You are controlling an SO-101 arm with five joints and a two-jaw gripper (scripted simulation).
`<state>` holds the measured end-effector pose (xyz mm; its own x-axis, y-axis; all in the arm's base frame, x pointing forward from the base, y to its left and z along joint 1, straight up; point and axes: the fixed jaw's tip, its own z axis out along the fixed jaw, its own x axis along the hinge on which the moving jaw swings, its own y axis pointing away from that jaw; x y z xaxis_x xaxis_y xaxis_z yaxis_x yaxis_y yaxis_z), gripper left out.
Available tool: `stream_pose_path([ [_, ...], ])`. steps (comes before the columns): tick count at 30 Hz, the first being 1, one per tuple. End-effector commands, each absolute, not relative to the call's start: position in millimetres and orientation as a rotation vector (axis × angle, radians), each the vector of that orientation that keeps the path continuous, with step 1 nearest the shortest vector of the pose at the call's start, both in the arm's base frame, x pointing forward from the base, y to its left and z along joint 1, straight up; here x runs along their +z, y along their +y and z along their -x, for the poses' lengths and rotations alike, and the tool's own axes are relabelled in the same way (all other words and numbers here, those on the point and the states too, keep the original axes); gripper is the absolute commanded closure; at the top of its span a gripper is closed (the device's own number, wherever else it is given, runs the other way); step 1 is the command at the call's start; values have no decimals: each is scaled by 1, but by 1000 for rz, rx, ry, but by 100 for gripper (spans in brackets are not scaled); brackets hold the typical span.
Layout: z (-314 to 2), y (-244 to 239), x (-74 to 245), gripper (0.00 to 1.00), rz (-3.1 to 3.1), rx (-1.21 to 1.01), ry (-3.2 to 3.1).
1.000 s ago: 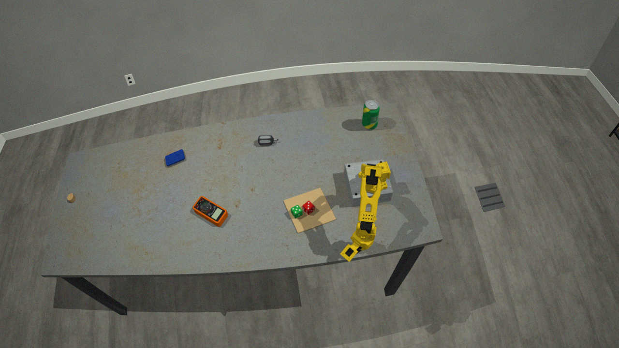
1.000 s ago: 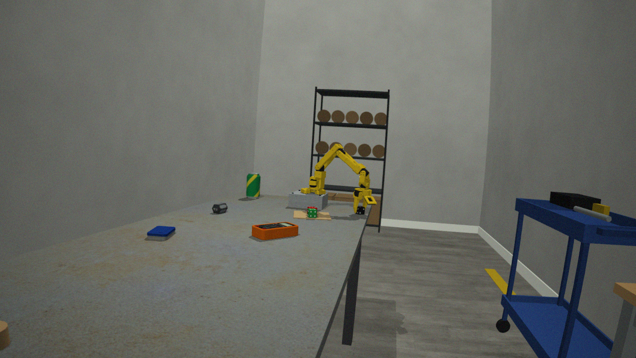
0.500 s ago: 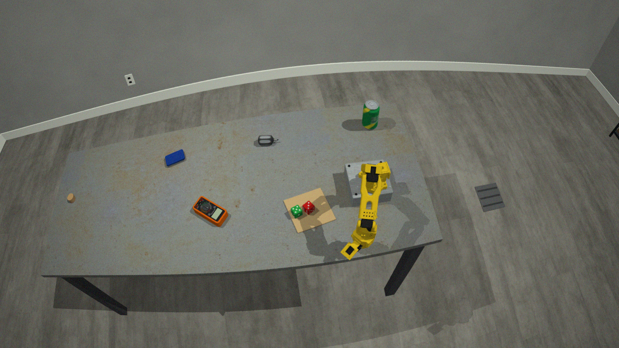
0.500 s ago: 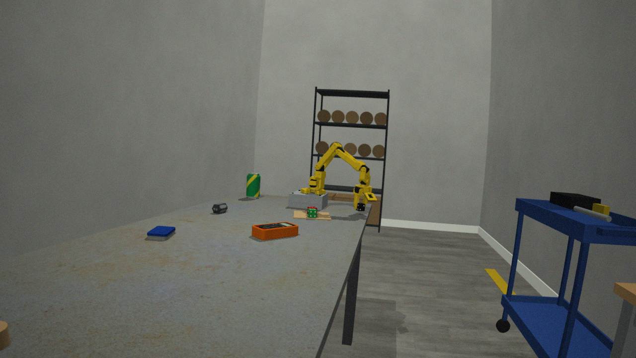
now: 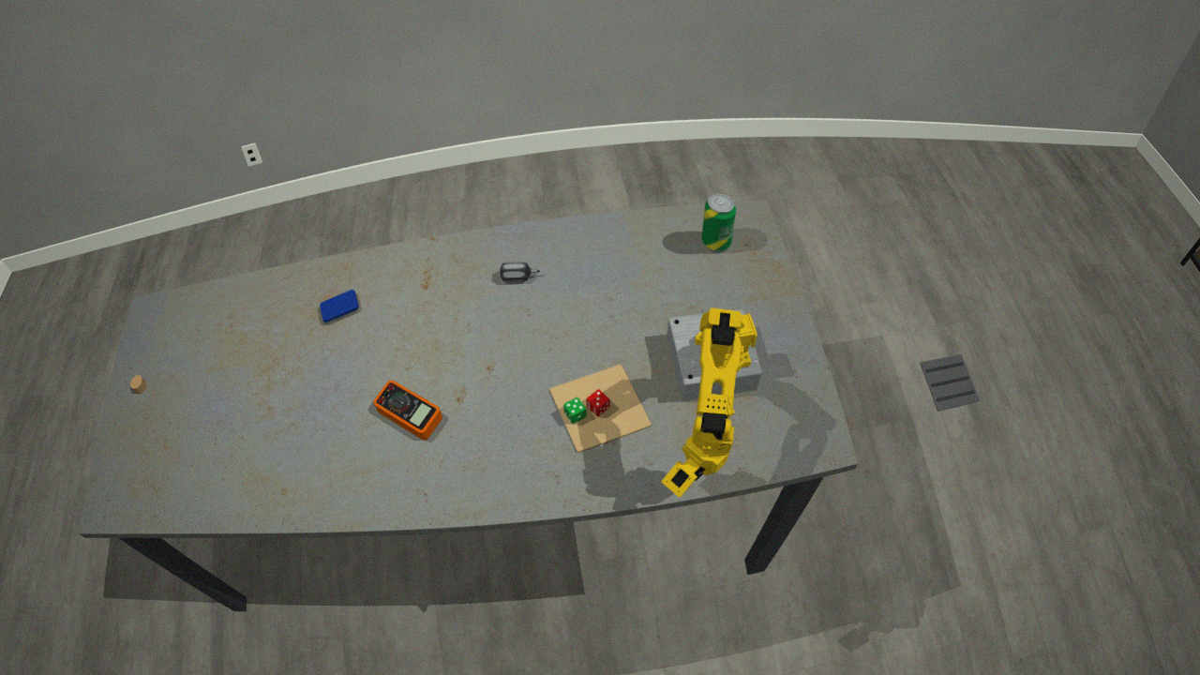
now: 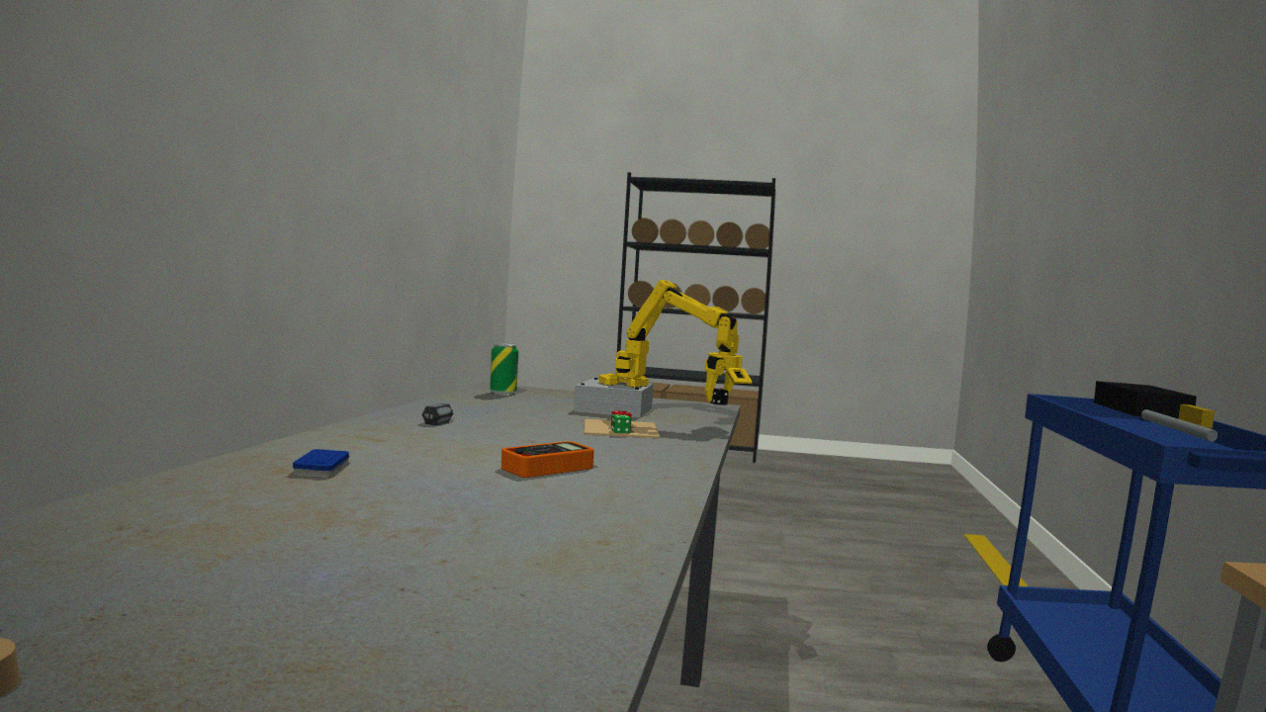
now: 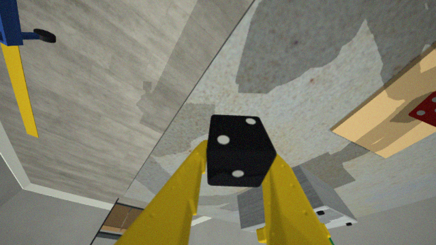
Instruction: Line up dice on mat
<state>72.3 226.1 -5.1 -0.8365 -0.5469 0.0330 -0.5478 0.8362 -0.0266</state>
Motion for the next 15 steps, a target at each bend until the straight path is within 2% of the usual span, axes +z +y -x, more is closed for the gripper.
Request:
stream_pose_path([
  [1, -74, 227, 1, 100, -891, 36, -2995],
  [9, -77, 226, 1, 100, -873, 36, -3000],
  [15, -94, 214, 1, 100, -739, 36, -3034],
])
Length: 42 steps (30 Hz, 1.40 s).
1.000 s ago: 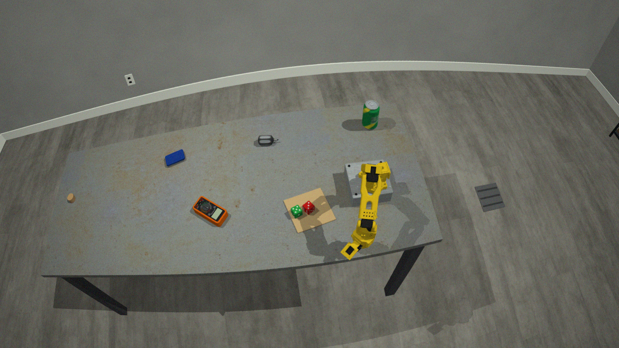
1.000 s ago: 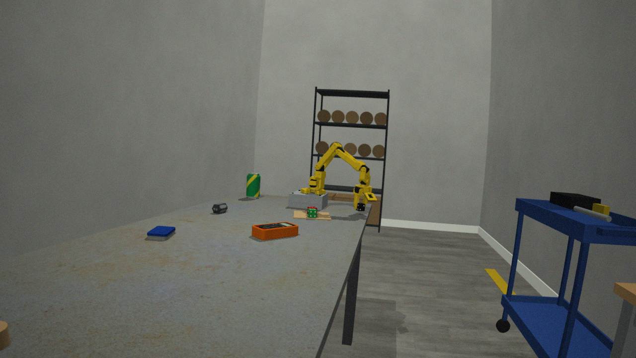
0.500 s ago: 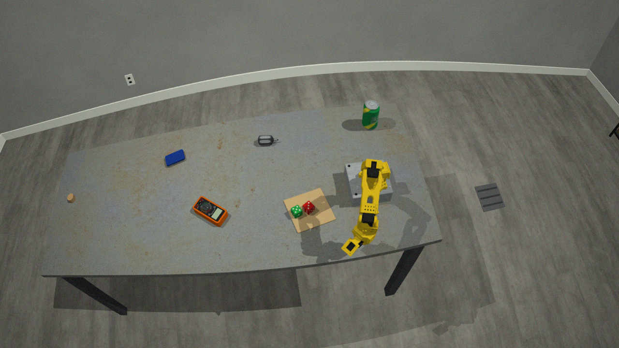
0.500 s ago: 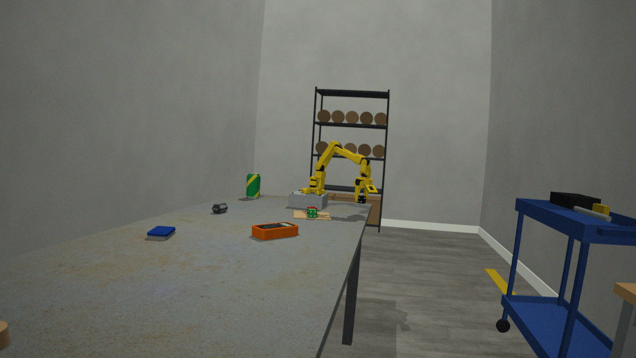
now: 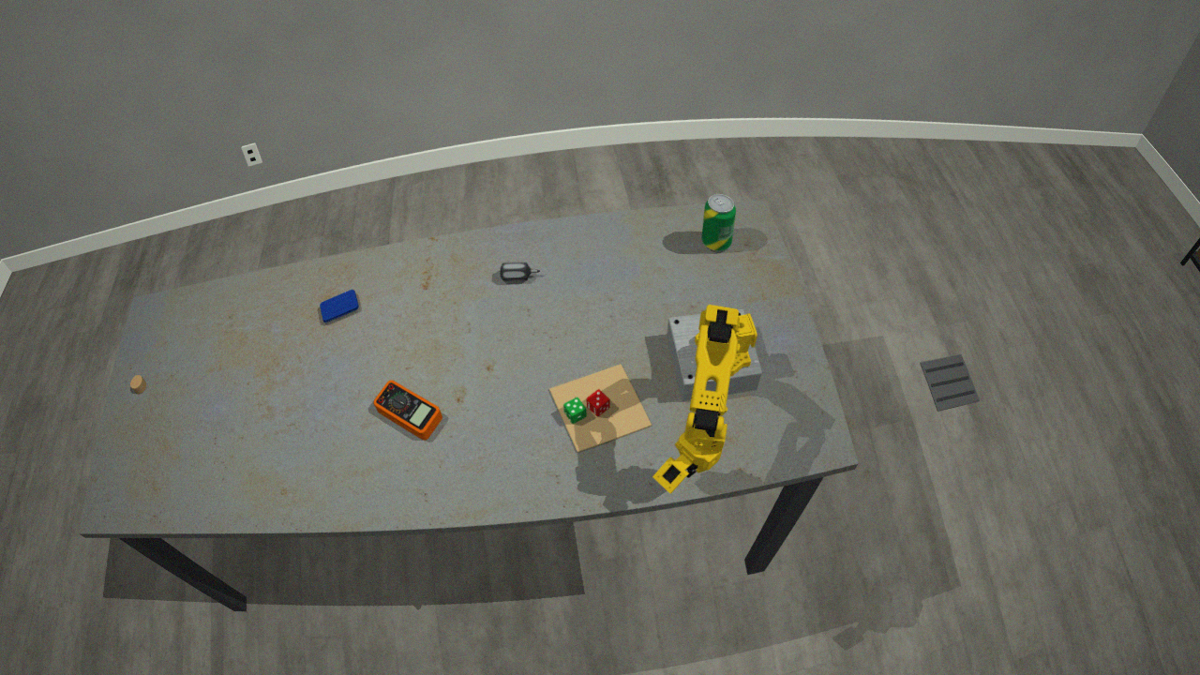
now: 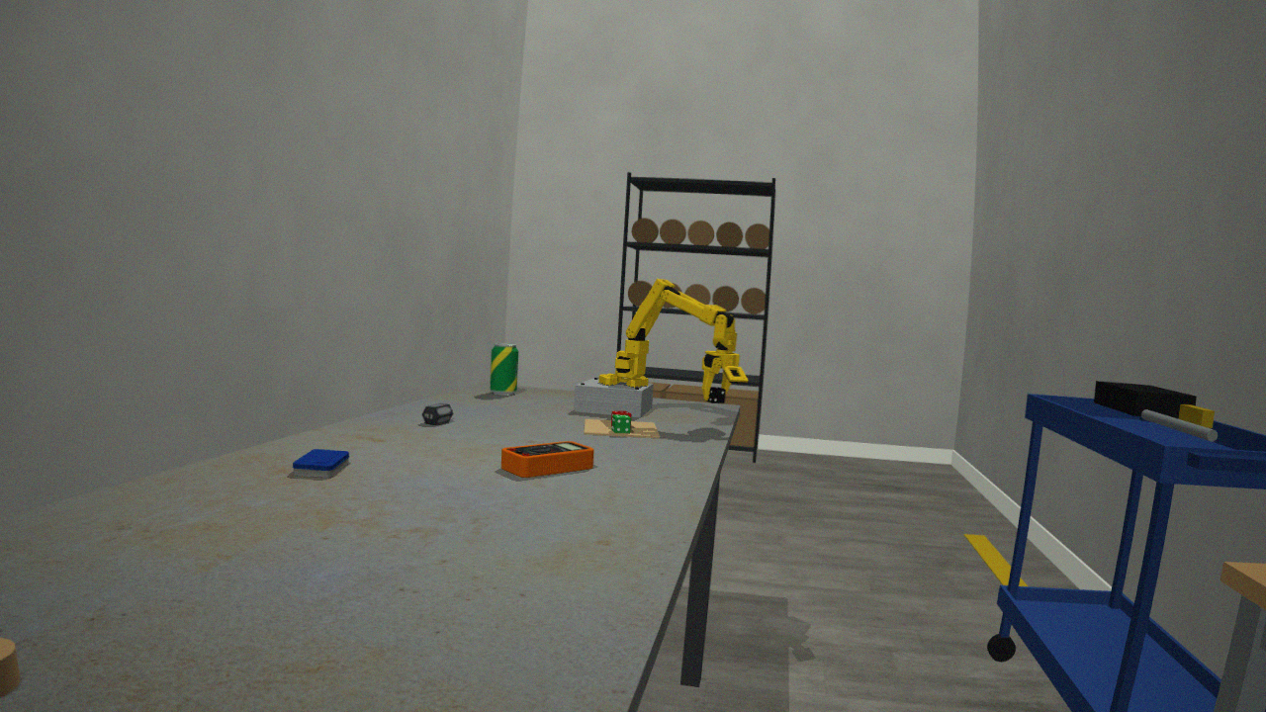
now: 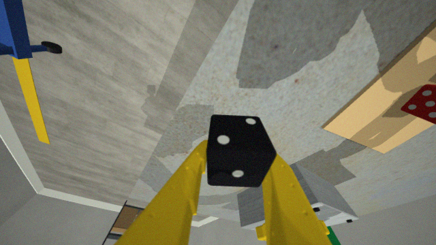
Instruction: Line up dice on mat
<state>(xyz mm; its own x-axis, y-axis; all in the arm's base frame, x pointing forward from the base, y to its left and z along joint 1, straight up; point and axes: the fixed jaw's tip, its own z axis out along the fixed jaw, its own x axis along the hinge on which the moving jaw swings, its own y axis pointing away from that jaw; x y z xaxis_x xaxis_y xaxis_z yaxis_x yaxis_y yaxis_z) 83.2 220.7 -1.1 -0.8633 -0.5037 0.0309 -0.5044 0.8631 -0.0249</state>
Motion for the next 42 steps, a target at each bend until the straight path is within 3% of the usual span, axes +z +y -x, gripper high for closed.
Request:
stream_pose_path([
  [1, -99, 211, 1, 100, -701, 36, -3043],
  [7, -121, 191, 1, 100, -509, 34, -3079],
  [18, -169, 107, -1, 100, 192, 29, -3108],
  [30, -175, 51, -3, 100, 628, 24, -3046],
  [42, -176, 40, -1, 100, 705, 3, -3057],
])
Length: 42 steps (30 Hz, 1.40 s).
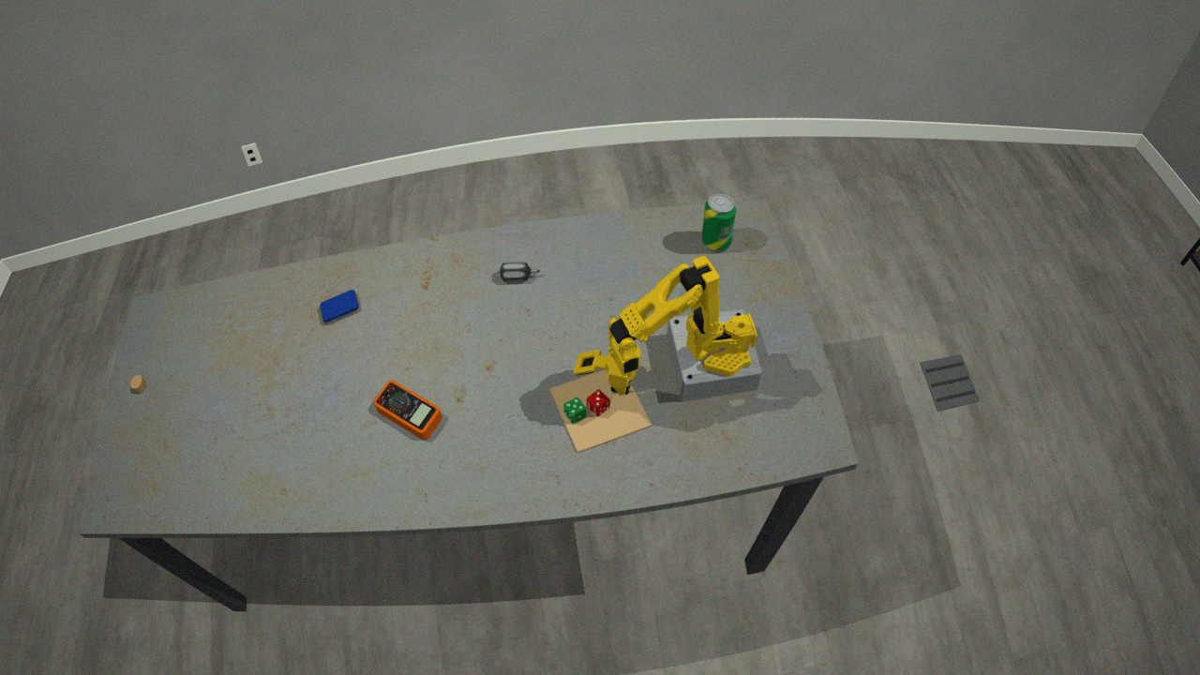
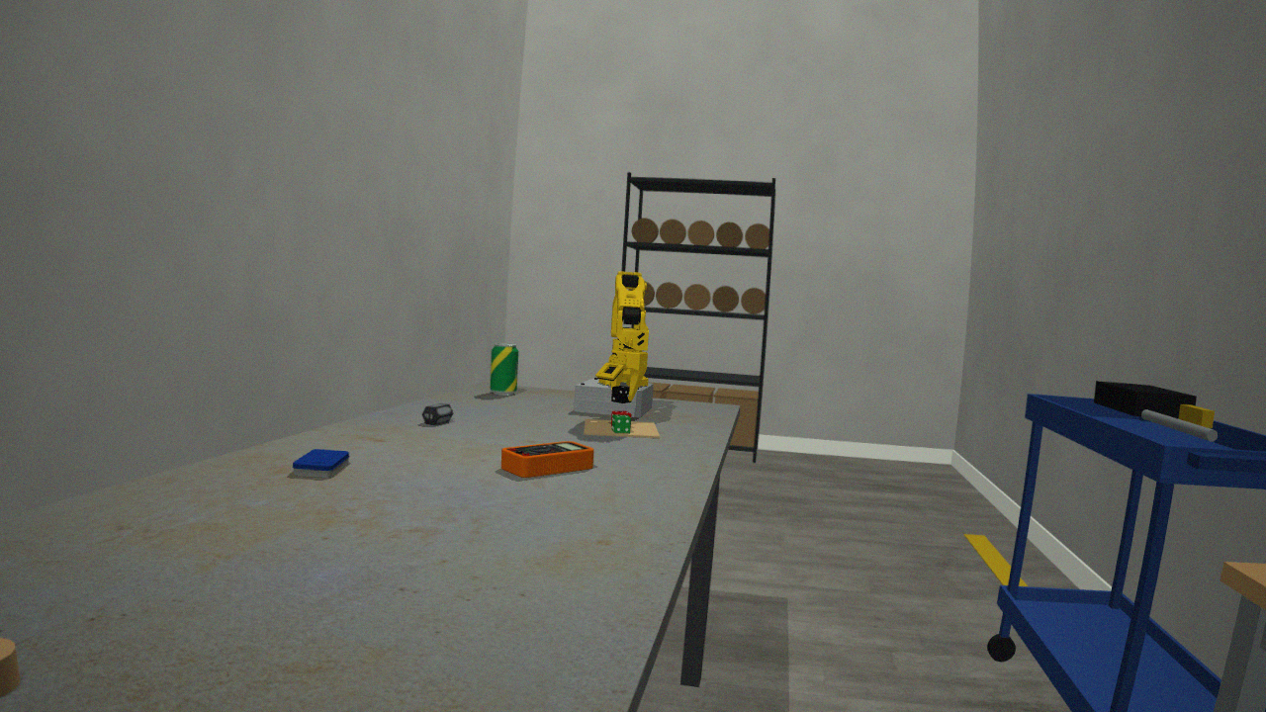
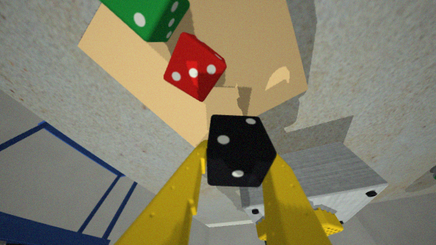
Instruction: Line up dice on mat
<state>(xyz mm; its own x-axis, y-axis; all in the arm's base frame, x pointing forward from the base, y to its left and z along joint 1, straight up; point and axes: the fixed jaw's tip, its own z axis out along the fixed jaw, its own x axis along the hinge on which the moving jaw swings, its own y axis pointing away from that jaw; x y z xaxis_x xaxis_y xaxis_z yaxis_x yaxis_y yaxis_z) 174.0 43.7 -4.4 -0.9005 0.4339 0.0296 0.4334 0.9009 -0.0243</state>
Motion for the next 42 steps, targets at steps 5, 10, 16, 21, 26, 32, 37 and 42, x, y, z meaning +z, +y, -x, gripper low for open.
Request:
stream_pose_path([
  [5, -176, 40, -1, 100, 705, 3, -3057],
  [10, -176, 40, -1, 100, 705, 3, -3057],
  [16, -176, 40, -1, 100, 705, 3, -3057],
  [21, -176, 40, -3, 100, 705, 3, -3057],
  [26, -176, 40, -6, 100, 705, 3, -3057],
  [32, -176, 40, -7, 100, 705, 3, -3057],
  [37, -176, 40, -8, 100, 705, 3, -3057],
  [42, -176, 40, -12, 100, 705, 3, -3057],
])
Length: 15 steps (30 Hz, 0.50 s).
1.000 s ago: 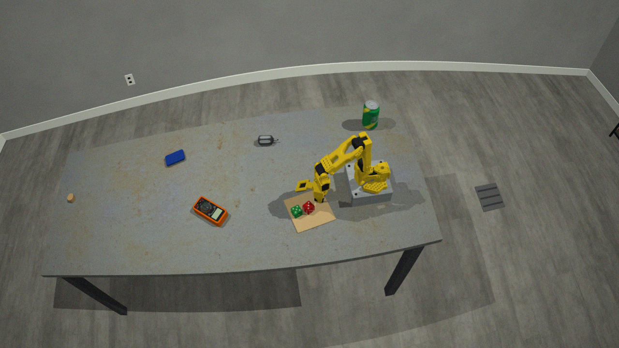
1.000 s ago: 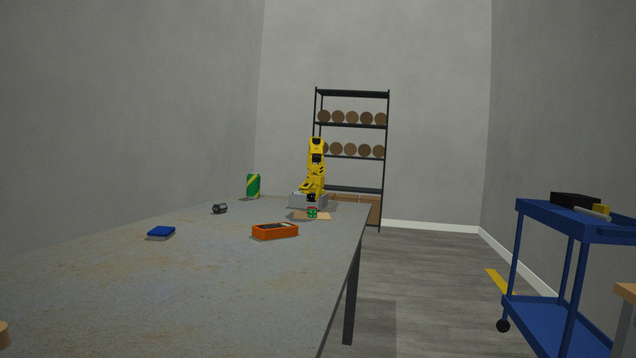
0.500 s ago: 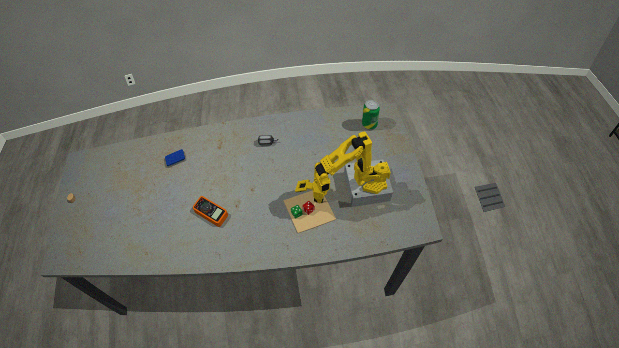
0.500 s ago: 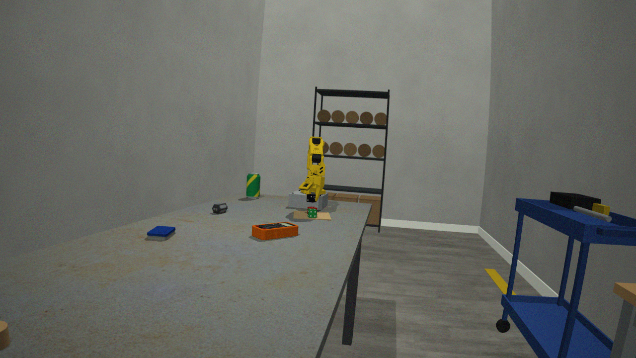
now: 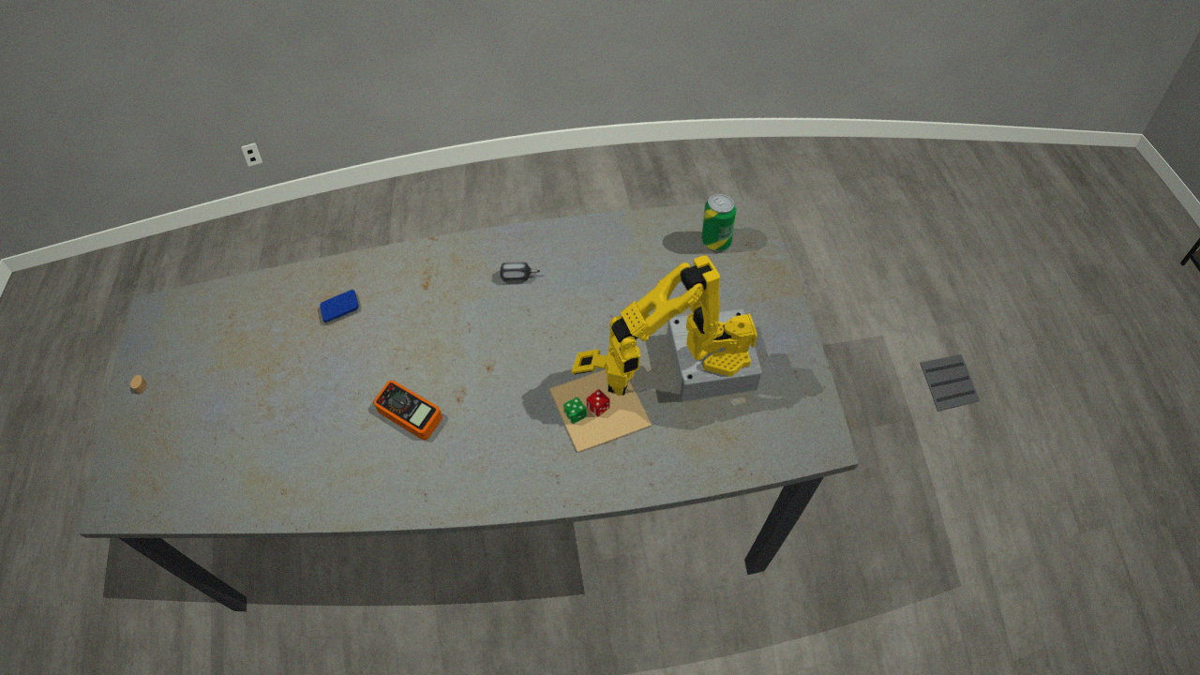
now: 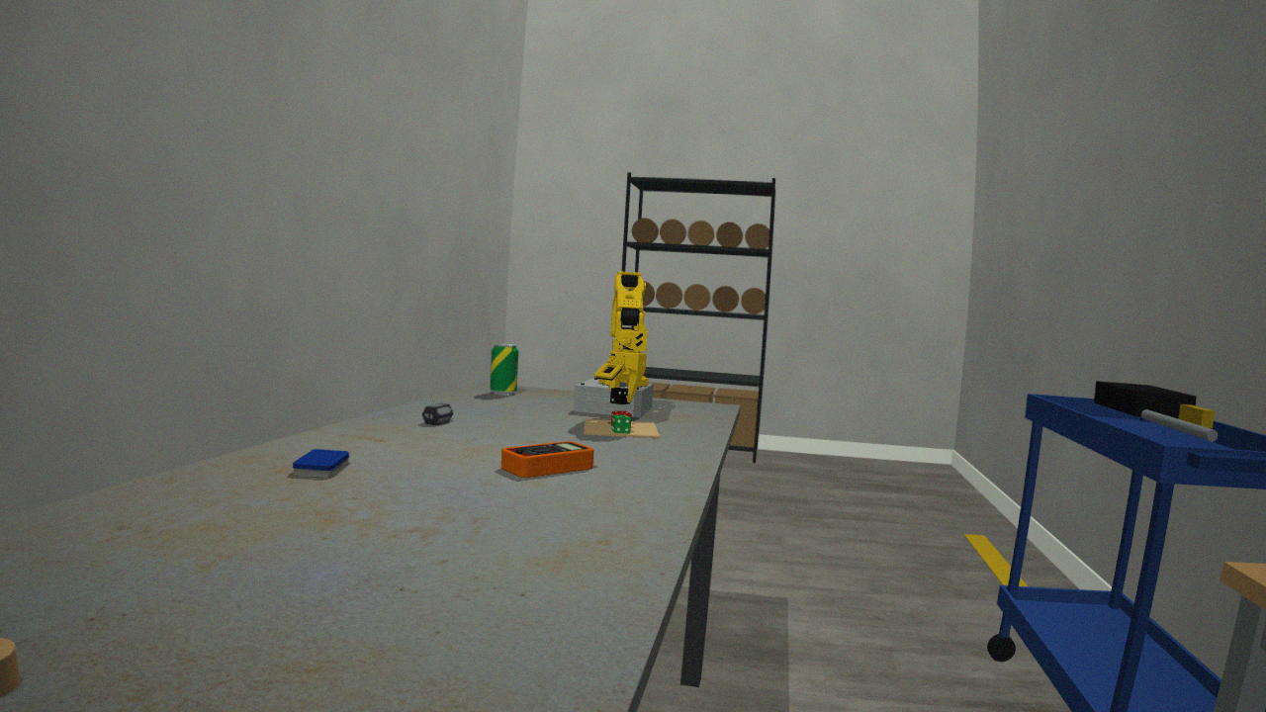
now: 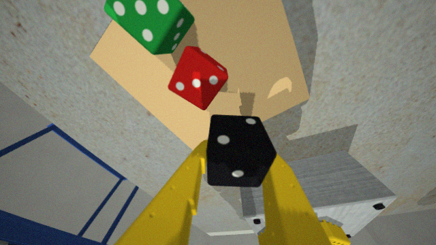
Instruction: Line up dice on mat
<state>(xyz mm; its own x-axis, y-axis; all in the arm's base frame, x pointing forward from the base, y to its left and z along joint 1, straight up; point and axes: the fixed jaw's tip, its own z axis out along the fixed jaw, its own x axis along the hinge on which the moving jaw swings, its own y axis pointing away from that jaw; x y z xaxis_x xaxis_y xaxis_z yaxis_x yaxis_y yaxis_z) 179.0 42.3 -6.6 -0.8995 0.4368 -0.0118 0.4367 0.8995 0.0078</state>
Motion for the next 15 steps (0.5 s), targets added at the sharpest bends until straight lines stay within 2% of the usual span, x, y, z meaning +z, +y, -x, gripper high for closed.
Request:
stream_pose_path([
  [1, -176, 40, -12, 100, -707, -3, 3066],
  [15, -176, 40, -17, 100, -707, -3, 3066],
])
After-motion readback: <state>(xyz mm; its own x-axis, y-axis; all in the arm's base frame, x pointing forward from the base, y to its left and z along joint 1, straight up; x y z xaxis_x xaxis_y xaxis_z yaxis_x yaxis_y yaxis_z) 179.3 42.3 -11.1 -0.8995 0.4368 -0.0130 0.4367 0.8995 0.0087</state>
